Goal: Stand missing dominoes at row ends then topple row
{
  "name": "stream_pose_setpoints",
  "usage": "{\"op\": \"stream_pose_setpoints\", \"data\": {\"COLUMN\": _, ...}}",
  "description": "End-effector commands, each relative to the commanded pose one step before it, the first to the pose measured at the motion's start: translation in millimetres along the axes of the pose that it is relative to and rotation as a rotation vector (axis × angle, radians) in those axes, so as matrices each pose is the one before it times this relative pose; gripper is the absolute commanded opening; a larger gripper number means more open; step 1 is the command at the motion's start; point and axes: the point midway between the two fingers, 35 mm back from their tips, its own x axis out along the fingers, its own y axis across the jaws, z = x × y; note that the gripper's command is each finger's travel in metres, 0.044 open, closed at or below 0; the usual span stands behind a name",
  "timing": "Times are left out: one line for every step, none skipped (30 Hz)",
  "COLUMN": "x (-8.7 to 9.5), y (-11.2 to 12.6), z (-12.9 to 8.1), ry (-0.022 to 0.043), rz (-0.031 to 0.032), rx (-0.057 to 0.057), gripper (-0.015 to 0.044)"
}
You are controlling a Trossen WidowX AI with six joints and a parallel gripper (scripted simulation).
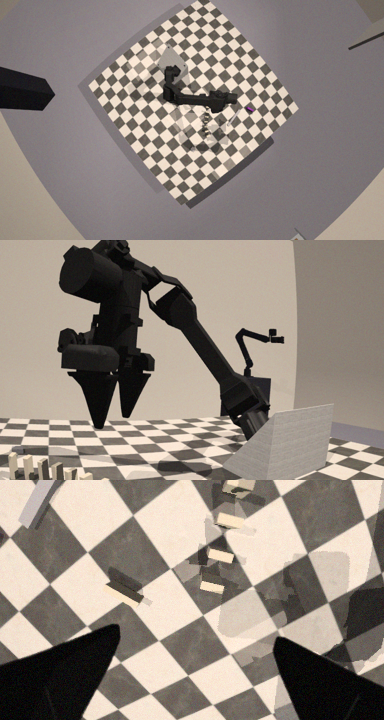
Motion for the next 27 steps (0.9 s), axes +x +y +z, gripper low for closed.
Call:
{"op": "stream_pose_setpoints", "data": {"x": 15.32, "y": 28.59, "z": -5.12, "ry": -0.00253, "rz": -0.00862, "rx": -0.2508, "gripper": 0.044}}
{"op": "stream_pose_setpoints", "data": {"x": 4.79, "y": 9.76, "z": 1.3, "ry": -0.00102, "rz": 0.00019, "rx": -0.0913, "gripper": 0.044}}
{"op": "stream_pose_setpoints", "data": {"x": 5.07, "y": 9.55, "z": 1.96, "ry": -0.00089, "rz": 0.00012, "rx": -0.0912, "gripper": 0.044}}
{"op": "stream_pose_setpoints", "data": {"x": 5.29, "y": 9.26, "z": 2.69, "ry": -0.00022, "rz": 0.00027, "rx": -0.0905, "gripper": 0.044}}
{"op": "stream_pose_setpoints", "data": {"x": 5.58, "y": 8.95, "z": 3.26, "ry": -0.00024, "rz": 0.00024, "rx": -0.0905, "gripper": 0.044}}
{"op": "stream_pose_setpoints", "data": {"x": 6.01, "y": 8.38, "z": 4.02, "ry": 0.00151, "rz": 0.00131, "rx": -0.0884, "gripper": 0.044}}
{"op": "stream_pose_setpoints", "data": {"x": 6.25, "y": 8.1, "z": 4.53, "ry": 0.00125, "rz": 0.00131, "rx": -0.0895, "gripper": 0.044}}
{"op": "stream_pose_setpoints", "data": {"x": 6.29, "y": 7.72, "z": 4.98, "ry": 0.00084, "rz": 0.00109, "rx": -0.0896, "gripper": 0.044}}
{"op": "stream_pose_setpoints", "data": {"x": 6.43, "y": 7.23, "z": 5.31, "ry": 0.00066, "rz": 0.00104, "rx": -0.0889, "gripper": 0.044}}
{"op": "stream_pose_setpoints", "data": {"x": 5.2, "y": 5.28, "z": 4.42, "ry": 0.00046, "rz": 0.00085, "rx": -0.0693, "gripper": 0.044}}
{"op": "stream_pose_setpoints", "data": {"x": 3.2, "y": 3.0, "z": 2.78, "ry": 0.00025, "rz": 0.00052, "rx": -0.0416, "gripper": 0.044}}
{"op": "stream_pose_setpoints", "data": {"x": 1.08, "y": 0.96, "z": 0.95, "ry": 0.00008, "rz": 0.00018, "rx": -0.0139, "gripper": 0.044}}
{"op": "stream_pose_setpoints", "data": {"x": 0.0, "y": 0.0, "z": 0.0, "ry": 0.0, "rz": 0.0, "rx": 0.0, "gripper": 0.044}}
{"op": "stream_pose_setpoints", "data": {"x": 0.0, "y": 0.0, "z": 0.0, "ry": 0.0, "rz": 0.0, "rx": 0.0, "gripper": 0.044}}
{"op": "stream_pose_setpoints", "data": {"x": 0.0, "y": 0.0, "z": 0.0, "ry": 0.0, "rz": 0.0, "rx": 0.0, "gripper": 0.044}}
{"op": "stream_pose_setpoints", "data": {"x": 0.0, "y": 0.0, "z": 0.0, "ry": 0.0, "rz": 0.0, "rx": 0.0, "gripper": 0.044}}
{"op": "stream_pose_setpoints", "data": {"x": 0.0, "y": 0.0, "z": 0.0, "ry": 0.0, "rz": 0.0, "rx": 0.0, "gripper": 0.044}}
{"op": "stream_pose_setpoints", "data": {"x": 0.0, "y": 0.0, "z": 0.0, "ry": 0.0, "rz": 0.0, "rx": 0.0, "gripper": 0.044}}
{"op": "stream_pose_setpoints", "data": {"x": 0.0, "y": 0.0, "z": 0.0, "ry": 0.0, "rz": 0.0, "rx": 0.0, "gripper": 0.044}}
{"op": "stream_pose_setpoints", "data": {"x": 1.32, "y": 0.0, "z": 0.14, "ry": -0.00004, "rz": 0.00002, "rx": 0.0, "gripper": 0.044}}
{"op": "stream_pose_setpoints", "data": {"x": 3.96, "y": -0.01, "z": 0.37, "ry": -0.0001, "rz": 0.00004, "rx": 0.0, "gripper": 0.044}}
{"op": "stream_pose_setpoints", "data": {"x": 6.59, "y": -0.02, "z": 0.51, "ry": -0.00014, "rz": 0.00001, "rx": 0.0, "gripper": 0.044}}
{"op": "stream_pose_setpoints", "data": {"x": 8.41, "y": -0.05, "z": 0.44, "ry": -0.0001, "rz": -0.00009, "rx": 0.0, "gripper": 0.044}}
{"op": "stream_pose_setpoints", "data": {"x": 8.45, "y": -0.06, "z": 0.21, "ry": -0.00002, "rz": -0.0002, "rx": 0.0, "gripper": 0.044}}
{"op": "stream_pose_setpoints", "data": {"x": 8.42, "y": -0.08, "z": -0.02, "ry": 0.00006, "rz": -0.00031, "rx": 0.0001, "gripper": 0.044}}
{"op": "stream_pose_setpoints", "data": {"x": 8.38, "y": -0.09, "z": -0.25, "ry": 0.00015, "rz": -0.00041, "rx": 0.0001, "gripper": 0.044}}
{"op": "stream_pose_setpoints", "data": {"x": 8.27, "y": -0.09, "z": -0.48, "ry": 0.00024, "rz": -0.00051, "rx": 0.0001, "gripper": 0.044}}
